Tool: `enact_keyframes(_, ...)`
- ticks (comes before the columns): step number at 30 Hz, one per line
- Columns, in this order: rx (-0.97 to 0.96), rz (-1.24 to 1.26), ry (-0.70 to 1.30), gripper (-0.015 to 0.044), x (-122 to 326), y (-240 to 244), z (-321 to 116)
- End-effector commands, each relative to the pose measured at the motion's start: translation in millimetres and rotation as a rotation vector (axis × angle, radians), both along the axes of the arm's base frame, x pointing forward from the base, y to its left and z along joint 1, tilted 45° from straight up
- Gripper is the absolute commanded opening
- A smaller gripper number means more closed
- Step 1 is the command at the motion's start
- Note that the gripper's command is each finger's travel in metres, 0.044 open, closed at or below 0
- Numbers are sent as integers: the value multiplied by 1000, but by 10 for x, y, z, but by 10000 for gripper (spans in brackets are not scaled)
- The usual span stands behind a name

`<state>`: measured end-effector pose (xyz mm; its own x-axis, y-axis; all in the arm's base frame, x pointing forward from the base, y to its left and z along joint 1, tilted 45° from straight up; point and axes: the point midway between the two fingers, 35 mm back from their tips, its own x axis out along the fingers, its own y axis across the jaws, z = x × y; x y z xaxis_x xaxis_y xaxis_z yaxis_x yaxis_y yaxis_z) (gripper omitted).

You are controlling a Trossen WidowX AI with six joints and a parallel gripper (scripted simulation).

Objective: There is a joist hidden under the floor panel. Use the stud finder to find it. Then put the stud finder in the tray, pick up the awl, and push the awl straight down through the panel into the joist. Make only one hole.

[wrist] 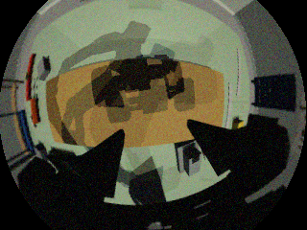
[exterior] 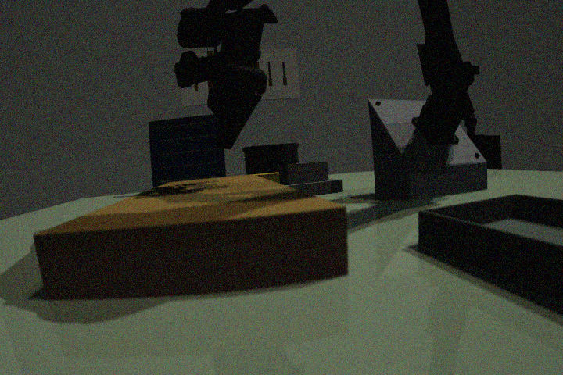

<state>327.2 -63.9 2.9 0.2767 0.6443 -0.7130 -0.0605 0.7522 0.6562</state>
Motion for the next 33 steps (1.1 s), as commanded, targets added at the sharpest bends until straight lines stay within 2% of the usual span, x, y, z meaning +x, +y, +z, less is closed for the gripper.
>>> enact_keyframes(1,-3,14,-12,440,-359,-343,-354)
enact_keyframes(6,17,35,-65,440,-933,-645,-779)
enact_keyframes(10,41,45,-120,440,-1313,-709,-996)
enact_keyframes(33,43,46,-122,440,-1367,-600,-1052)
